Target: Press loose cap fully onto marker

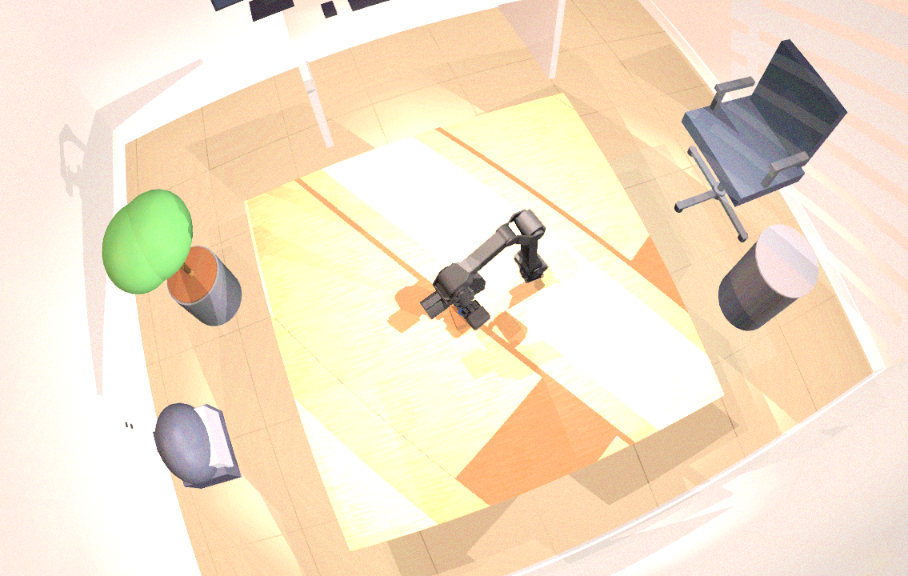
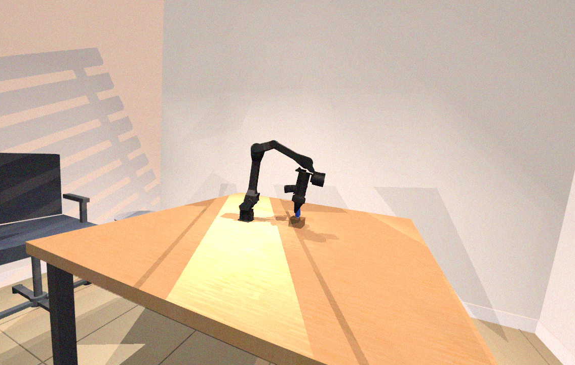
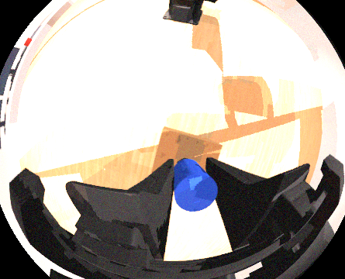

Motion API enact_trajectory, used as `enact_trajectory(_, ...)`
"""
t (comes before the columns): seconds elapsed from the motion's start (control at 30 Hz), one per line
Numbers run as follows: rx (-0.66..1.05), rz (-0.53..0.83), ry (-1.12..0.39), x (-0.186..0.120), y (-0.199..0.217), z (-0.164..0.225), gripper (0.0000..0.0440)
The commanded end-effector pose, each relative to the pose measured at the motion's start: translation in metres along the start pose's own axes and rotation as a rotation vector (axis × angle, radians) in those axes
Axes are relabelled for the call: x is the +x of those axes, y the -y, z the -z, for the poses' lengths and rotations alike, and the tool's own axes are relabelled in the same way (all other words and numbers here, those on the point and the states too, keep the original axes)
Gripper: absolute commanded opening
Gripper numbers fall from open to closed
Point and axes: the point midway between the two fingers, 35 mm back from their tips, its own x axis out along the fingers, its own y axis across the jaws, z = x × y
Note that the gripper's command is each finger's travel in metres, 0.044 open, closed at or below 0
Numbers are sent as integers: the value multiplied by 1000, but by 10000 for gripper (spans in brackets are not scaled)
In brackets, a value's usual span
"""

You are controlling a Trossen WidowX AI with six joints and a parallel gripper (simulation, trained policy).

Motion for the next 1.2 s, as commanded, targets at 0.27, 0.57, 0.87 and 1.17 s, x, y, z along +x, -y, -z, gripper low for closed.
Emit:
enact_trajectory(0.27,-15,15,76,12,2,-16,157)
enact_trajectory(0.57,-33,18,74,8,2,-28,357)
enact_trajectory(0.87,-37,9,2,-3,1,-25,440)
enact_trajectory(1.17,-36,-6,-73,-28,-1,-23,440)
